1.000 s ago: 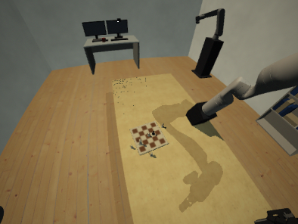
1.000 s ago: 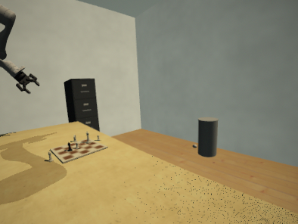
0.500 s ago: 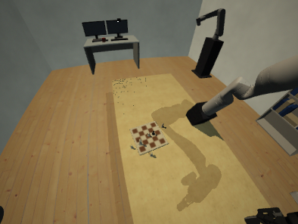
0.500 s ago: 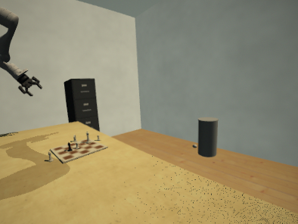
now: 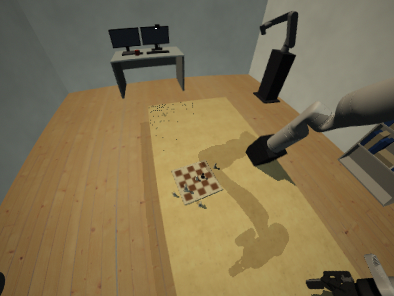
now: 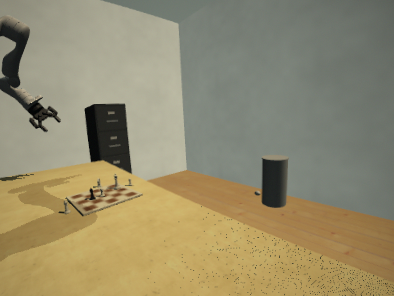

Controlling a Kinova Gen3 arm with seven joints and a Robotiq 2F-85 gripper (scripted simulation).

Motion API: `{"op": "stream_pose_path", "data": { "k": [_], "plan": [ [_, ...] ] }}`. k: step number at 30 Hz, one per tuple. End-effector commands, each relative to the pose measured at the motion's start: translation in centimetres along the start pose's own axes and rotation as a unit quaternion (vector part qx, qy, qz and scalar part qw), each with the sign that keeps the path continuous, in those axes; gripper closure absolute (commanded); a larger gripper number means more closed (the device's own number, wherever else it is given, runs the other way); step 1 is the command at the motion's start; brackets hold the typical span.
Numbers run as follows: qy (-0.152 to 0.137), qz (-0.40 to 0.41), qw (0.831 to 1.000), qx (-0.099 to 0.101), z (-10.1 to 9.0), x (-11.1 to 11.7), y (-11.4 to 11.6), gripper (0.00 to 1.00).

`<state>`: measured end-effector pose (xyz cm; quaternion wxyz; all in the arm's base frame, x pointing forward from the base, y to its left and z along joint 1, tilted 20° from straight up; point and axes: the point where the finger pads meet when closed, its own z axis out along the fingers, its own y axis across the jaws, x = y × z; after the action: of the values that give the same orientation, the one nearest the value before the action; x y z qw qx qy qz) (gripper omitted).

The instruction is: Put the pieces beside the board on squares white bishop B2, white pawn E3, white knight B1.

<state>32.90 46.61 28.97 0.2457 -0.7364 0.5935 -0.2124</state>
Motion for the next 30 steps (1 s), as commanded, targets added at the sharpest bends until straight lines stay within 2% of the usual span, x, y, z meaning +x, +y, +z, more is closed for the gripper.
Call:
{"op": "stream_pose_path", "data": {
  "k": [1, 4, 5, 13, 14, 22, 23, 30],
  "plan": [
    [0.0, 0.0, 1.0, -0.004, 0.3, -0.1, 0.2, 0.0],
    [0.0, 0.0, 1.0, -0.004, 0.3, -0.1, 0.2, 0.0],
    [0.017, -0.001, 1.0, -0.019, 2.3, 0.7, 0.8, 0.0],
    [0.017, -0.001, 1.0, -0.019, 2.3, 0.7, 0.8, 0.0],
    [0.033, -0.002, 0.999, -0.035, 4.2, 1.5, 1.5, 0.0],
    [0.033, -0.002, 0.999, -0.035, 4.2, 1.5, 1.5, 0.0],
    [0.049, -0.004, 0.998, -0.05, 5.9, 2.4, 2.2, 0.0],
    [0.049, -0.004, 0.998, -0.05, 5.9, 2.4, 2.2, 0.0]
  ]
}}
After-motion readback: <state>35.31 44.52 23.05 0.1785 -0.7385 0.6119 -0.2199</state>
